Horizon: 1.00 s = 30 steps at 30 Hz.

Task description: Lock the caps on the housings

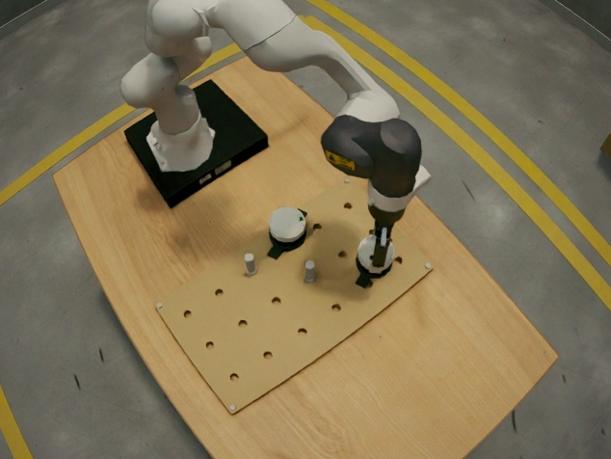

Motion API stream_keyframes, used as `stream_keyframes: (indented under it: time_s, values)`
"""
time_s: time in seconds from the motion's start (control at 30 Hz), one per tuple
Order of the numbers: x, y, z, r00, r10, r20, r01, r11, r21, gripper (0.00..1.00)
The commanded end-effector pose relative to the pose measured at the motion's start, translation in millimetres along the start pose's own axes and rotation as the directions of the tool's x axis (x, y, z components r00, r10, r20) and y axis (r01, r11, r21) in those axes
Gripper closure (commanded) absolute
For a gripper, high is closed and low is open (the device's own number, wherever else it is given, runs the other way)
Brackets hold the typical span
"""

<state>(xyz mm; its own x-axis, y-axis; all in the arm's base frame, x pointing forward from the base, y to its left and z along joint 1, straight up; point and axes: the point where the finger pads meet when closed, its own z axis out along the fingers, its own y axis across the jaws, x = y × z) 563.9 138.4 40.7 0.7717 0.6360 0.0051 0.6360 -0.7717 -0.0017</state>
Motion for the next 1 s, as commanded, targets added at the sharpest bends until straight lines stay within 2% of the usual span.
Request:
stream_keyframes:
  time_s: [0.0,0.97]
  values:
    - [-4.8,3.9,2.1,1.0,-0.004,0.005,0.004,1.0,-0.001,0.9]
    - [-16.9,16.1,2.0,1.0,-0.004,0.005,0.004,1.0,-0.001,0.9]
